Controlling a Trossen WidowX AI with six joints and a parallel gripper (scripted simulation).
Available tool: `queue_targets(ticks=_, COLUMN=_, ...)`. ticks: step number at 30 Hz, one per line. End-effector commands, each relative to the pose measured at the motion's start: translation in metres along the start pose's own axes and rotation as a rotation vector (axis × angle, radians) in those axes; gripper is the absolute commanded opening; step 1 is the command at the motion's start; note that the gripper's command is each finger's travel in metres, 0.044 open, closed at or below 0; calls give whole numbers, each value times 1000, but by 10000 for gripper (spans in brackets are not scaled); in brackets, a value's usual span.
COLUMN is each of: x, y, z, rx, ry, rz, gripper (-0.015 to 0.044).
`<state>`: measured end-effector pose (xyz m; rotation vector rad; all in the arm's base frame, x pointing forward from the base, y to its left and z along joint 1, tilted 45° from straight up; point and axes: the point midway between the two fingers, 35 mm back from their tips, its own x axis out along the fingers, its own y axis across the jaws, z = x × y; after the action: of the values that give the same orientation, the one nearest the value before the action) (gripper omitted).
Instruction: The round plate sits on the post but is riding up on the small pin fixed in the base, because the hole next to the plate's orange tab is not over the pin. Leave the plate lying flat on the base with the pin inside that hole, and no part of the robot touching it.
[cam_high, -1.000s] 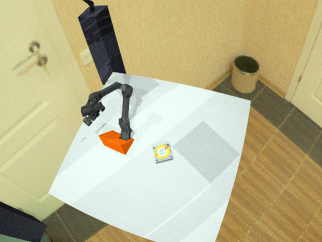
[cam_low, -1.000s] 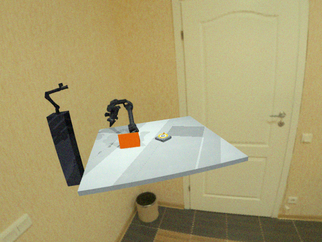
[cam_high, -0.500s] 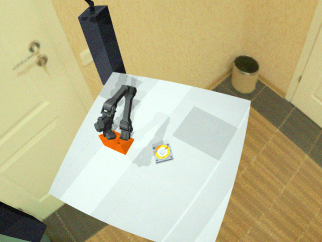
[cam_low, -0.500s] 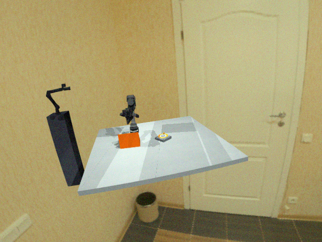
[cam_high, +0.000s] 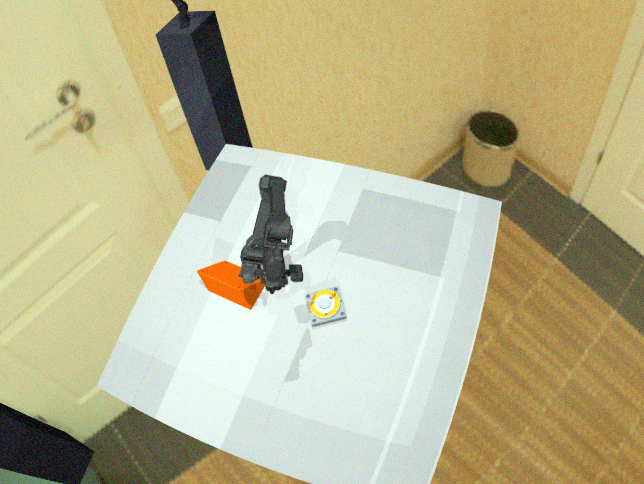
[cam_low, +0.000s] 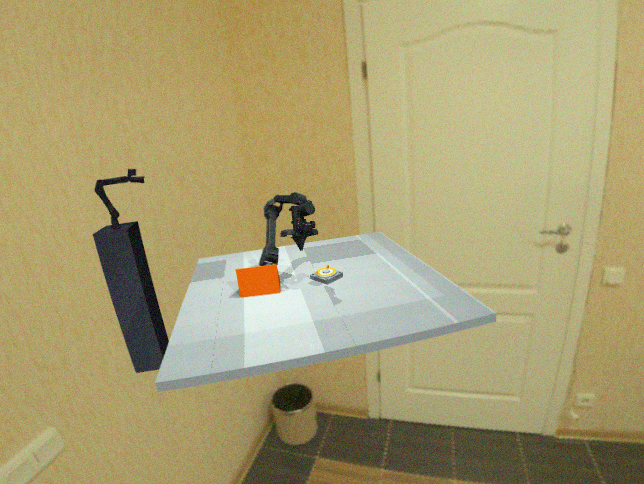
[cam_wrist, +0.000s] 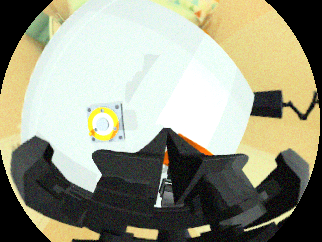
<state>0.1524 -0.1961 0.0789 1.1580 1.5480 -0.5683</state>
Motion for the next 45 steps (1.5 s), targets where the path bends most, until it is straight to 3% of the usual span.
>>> queue_targets(ticks=1, x=10, y=50, z=-7, rx=-270, ry=30, rz=84, gripper=0)
queue_targets(ticks=5, x=25, y=118, z=-32, rx=-654, ry=86, rz=212, gripper=0)
queue_targets(ticks=12, x=40, y=189, z=-75, rx=-1050, ry=151, rz=373, gripper=0)
queue_targets(ticks=20, x=43, y=194, z=-76, rx=-1063, ry=153, rz=379, gripper=0)
queue_targets(ticks=30, x=84, y=206, z=-89, rx=-1064, ry=153, rz=381, gripper=0)
queue_targets(ticks=45, x=84, y=216, z=-82, rx=-1064, ry=153, rz=381, gripper=0)
